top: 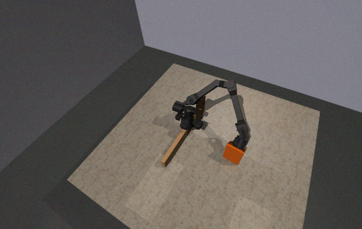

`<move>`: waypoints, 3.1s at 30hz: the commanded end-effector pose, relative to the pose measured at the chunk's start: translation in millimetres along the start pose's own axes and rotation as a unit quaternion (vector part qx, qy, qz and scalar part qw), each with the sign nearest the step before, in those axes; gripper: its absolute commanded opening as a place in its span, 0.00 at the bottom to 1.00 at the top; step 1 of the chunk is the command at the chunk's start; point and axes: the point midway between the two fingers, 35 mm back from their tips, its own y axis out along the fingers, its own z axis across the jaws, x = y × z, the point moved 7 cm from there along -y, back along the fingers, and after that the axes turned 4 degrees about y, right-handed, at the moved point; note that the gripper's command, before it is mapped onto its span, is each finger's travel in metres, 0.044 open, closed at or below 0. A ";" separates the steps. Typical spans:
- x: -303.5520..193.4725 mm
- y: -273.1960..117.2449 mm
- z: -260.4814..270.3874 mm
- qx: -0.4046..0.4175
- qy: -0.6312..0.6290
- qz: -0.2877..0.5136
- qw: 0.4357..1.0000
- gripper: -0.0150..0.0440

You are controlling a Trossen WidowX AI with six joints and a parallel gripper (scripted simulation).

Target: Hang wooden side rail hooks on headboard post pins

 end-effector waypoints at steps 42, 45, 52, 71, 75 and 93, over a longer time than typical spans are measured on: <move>0.9 -9.6 0.4 -0.001 -0.005 0.002 1.000 0.25; 0.9 -10.1 0.4 -0.001 -0.005 0.002 1.000 0.25; 0.9 -11.2 0.4 -0.001 -0.005 0.002 1.000 0.25; 0.9 -14.4 0.4 -0.001 -0.005 0.002 1.000 0.25; 0.9 -15.1 0.4 -0.001 -0.005 0.002 1.000 0.25; 0.9 -18.1 0.4 -0.001 -0.005 0.001 1.000 0.25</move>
